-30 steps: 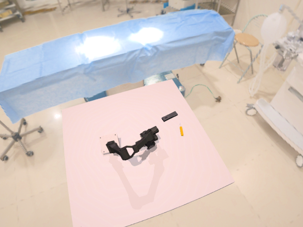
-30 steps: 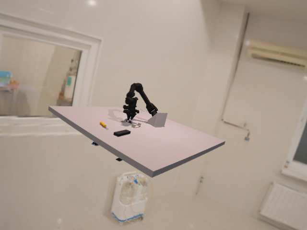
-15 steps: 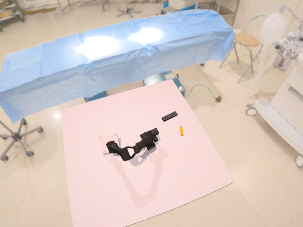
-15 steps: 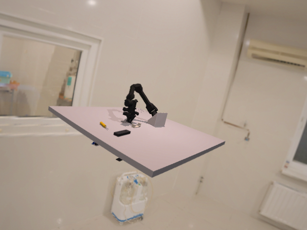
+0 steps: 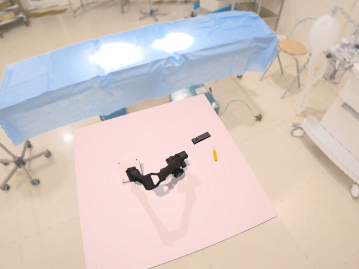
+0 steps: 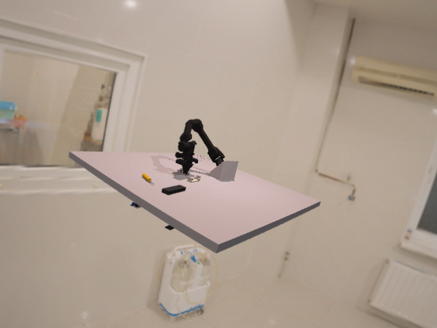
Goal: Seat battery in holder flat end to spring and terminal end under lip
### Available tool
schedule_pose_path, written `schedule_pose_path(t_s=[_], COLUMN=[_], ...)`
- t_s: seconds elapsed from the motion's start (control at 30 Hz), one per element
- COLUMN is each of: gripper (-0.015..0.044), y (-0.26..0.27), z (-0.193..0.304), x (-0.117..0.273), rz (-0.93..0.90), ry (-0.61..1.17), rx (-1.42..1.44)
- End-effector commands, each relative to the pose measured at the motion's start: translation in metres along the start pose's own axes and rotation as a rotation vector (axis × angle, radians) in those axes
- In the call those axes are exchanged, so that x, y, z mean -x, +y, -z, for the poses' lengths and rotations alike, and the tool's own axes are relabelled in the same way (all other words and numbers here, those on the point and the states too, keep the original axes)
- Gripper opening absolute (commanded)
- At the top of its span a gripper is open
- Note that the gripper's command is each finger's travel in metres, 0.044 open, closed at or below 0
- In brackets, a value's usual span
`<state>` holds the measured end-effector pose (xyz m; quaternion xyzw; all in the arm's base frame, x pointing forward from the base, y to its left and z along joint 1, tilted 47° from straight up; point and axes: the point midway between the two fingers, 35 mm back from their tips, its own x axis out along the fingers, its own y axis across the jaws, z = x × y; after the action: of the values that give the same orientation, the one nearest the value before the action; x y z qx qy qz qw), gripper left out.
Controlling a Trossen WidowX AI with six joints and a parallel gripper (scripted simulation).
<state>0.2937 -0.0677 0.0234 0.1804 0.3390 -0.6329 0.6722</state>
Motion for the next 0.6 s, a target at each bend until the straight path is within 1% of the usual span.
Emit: schedule_pose_path(t_s=[0.0,0.07,0.27,0.57], gripper=[0.0066,0.0066,0.0066,0.0066], y=[0.004,0.003,0.005,0.025], z=[0.001,0.0,0.004,0.045], x=[0.029,0.04,0.043,0.055], rz=[-0.019,-0.018,-0.02,-0.043], ry=[0.002,0.001,0.003,0.014], rx=[-0.006,-0.006,0.035,0.581])
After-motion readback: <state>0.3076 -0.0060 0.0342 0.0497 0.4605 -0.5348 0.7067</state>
